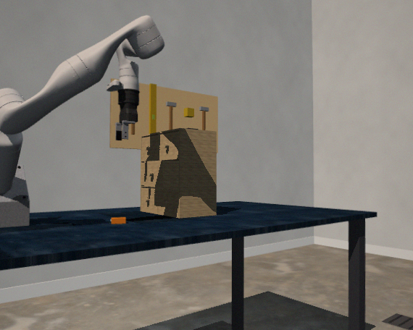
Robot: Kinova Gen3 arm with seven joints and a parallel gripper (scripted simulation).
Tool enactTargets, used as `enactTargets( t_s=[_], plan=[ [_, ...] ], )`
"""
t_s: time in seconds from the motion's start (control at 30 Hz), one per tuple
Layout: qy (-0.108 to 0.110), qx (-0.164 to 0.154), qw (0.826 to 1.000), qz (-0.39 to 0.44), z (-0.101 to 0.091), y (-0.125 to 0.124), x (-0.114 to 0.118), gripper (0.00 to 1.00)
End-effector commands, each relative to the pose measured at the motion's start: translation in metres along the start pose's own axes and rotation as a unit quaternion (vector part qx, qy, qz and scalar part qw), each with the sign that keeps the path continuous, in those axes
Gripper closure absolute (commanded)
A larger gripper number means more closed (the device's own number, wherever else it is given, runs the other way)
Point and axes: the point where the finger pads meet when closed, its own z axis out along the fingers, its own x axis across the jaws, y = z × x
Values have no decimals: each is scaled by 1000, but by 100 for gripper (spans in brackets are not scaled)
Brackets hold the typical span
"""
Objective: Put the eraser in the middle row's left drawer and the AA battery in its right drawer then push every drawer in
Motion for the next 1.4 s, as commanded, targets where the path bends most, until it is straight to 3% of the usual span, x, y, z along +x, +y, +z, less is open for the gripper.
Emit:
enactTargets(
  t_s=[0.0, 0.83, 1.07, 1.37],
  plan=[
    [0, -1, 1000, 0, -1, 0, 0, 0],
    [1, -1, 1000, 0, -4, -4, -1, 0],
    [1, -1, 1000, 0, -49, -91, -24, 0],
    [1, -1, 1000, 0, -50, -96, -26, 0]
  ],
)
